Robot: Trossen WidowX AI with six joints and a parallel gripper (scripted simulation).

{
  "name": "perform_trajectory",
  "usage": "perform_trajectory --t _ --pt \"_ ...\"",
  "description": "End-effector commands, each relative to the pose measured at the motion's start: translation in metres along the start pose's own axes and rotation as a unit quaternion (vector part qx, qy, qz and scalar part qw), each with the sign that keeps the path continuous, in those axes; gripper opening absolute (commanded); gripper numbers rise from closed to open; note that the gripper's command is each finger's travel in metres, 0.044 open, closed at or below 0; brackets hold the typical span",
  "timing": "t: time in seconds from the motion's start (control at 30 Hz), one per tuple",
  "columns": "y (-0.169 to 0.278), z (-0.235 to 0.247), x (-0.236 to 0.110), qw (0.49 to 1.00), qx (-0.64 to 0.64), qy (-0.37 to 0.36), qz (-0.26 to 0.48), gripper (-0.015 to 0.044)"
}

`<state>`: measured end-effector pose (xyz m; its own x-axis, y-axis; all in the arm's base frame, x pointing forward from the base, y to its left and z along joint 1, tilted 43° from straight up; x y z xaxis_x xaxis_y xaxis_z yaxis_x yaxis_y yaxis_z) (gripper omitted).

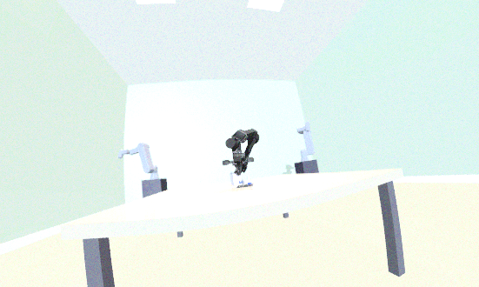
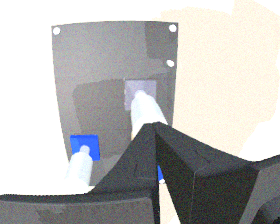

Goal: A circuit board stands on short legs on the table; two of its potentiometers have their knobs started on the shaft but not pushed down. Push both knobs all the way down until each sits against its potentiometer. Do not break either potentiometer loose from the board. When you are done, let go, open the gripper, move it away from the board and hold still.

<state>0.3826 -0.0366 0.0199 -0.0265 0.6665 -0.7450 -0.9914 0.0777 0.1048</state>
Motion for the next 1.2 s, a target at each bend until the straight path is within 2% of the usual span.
perform_trajectory --t 0.0,1.17 --pt "0.0001 0.0005 0.0007 1.000 0.003 -0.002 0.000 0.0000" --pt "0.0002 0.0006 0.0098 1.000 0.003 -0.002 0.000 0.0000"
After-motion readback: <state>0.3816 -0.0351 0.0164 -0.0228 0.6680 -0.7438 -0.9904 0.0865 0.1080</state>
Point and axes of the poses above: the point midway between the two fingers, 35 mm back from their tips, its own x axis out along the fingers, its own z axis across the jaws, y = z × x, the point moved 1 cm from there along -x, back along the fingers, and after that the axes turned 1 degree about x, right-handed, at the moved point
